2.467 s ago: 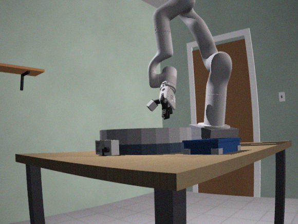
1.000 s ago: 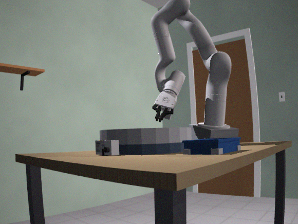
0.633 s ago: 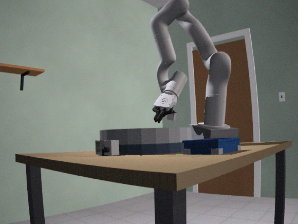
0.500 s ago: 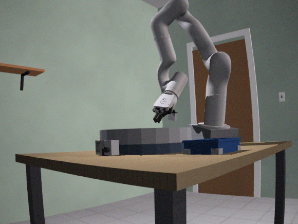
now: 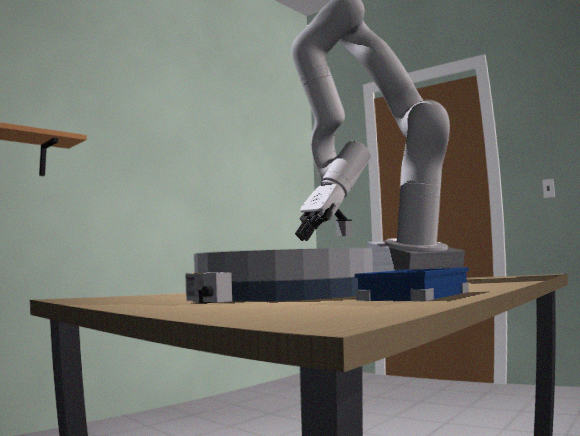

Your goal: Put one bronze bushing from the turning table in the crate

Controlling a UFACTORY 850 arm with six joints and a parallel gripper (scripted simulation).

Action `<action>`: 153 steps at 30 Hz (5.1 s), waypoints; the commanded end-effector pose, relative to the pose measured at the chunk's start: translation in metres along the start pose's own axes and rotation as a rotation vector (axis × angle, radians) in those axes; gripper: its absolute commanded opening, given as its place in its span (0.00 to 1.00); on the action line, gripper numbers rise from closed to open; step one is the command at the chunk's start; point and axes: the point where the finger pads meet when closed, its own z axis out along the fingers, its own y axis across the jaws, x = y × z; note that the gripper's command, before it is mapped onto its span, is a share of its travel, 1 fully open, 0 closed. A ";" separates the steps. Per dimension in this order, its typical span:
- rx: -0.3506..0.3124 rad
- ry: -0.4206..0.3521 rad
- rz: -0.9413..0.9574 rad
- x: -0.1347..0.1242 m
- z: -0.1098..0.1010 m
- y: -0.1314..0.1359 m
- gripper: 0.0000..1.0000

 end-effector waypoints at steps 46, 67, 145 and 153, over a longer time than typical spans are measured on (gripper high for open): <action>0.055 -0.002 0.159 0.020 0.017 -0.010 0.10; 0.055 -0.002 0.159 0.024 0.021 -0.009 0.10; 0.055 -0.002 0.159 0.043 0.044 -0.008 0.00; 0.055 -0.002 0.159 0.043 0.044 -0.008 0.00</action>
